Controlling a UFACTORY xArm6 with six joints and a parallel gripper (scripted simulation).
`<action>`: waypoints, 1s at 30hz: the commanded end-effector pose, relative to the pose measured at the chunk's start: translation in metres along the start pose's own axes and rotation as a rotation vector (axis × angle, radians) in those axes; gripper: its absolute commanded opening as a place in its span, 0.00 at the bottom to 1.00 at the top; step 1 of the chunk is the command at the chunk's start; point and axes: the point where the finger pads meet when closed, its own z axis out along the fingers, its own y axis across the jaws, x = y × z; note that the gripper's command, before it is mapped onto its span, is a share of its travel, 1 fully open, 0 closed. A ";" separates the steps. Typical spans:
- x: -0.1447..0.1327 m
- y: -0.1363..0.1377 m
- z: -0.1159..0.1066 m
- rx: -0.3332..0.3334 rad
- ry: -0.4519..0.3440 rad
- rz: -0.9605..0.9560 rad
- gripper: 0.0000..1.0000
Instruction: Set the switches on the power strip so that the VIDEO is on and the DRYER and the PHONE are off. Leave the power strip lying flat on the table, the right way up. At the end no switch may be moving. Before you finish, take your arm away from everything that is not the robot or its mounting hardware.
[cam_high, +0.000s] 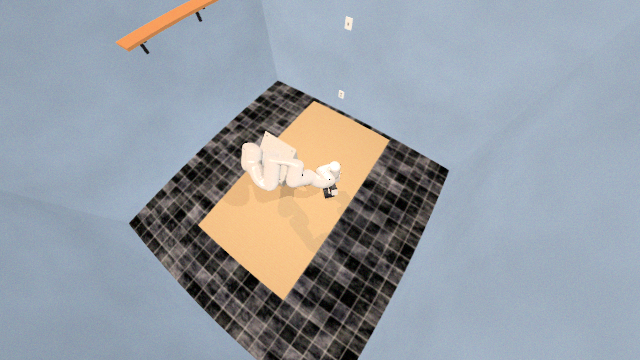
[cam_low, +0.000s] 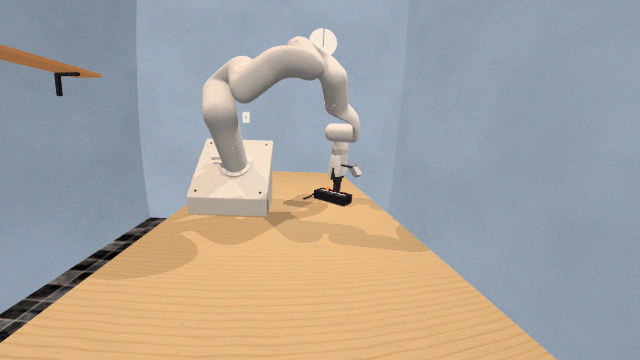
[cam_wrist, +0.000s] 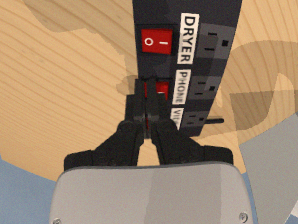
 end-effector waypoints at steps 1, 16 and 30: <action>0.000 0.000 0.000 0.000 0.000 0.000 0.00; 0.000 0.000 0.000 0.000 0.000 0.000 0.00; 0.000 0.000 -0.030 0.000 0.000 0.000 0.00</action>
